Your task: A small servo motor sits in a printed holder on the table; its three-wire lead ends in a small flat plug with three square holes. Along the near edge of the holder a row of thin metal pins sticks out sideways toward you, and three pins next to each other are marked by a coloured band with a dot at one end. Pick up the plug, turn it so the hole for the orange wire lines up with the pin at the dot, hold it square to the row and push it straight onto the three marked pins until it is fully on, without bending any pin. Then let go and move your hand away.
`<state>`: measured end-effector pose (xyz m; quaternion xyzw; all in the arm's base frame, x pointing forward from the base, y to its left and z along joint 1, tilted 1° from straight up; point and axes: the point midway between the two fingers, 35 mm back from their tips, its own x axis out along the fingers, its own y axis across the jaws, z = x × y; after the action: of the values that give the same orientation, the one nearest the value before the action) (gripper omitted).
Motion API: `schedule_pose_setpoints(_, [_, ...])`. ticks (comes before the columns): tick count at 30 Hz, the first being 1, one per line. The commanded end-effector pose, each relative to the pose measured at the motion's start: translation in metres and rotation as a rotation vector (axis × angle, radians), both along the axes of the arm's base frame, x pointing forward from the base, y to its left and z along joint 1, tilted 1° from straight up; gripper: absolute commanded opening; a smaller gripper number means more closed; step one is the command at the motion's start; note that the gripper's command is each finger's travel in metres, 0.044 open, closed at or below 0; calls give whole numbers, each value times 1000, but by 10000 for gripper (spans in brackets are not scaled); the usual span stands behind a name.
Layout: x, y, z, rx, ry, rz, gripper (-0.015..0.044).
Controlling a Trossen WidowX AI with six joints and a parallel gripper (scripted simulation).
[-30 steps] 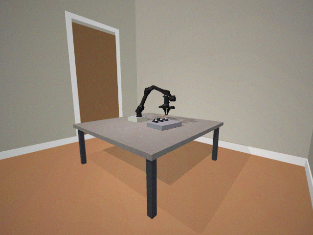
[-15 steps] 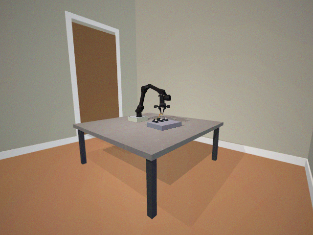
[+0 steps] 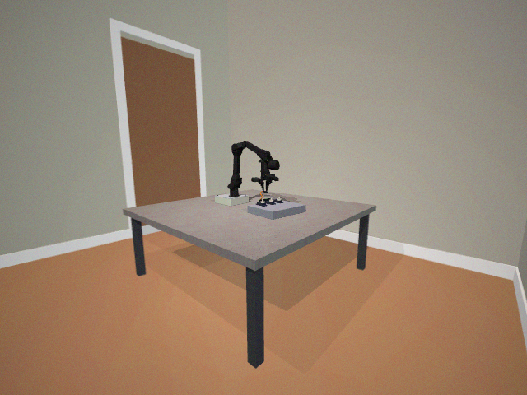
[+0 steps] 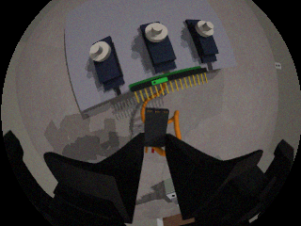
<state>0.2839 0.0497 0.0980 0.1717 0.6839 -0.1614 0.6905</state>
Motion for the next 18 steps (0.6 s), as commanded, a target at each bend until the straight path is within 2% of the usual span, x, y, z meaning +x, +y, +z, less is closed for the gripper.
schedule_pose_setpoints(1, [-13,-7,-2,-5,-4,117,0])
schedule_pose_setpoints(9, [-40,-18,-10,-9,-4,356,0])
schedule_pose_setpoints(18, [-41,-19,-37,-9,-4,375,0])
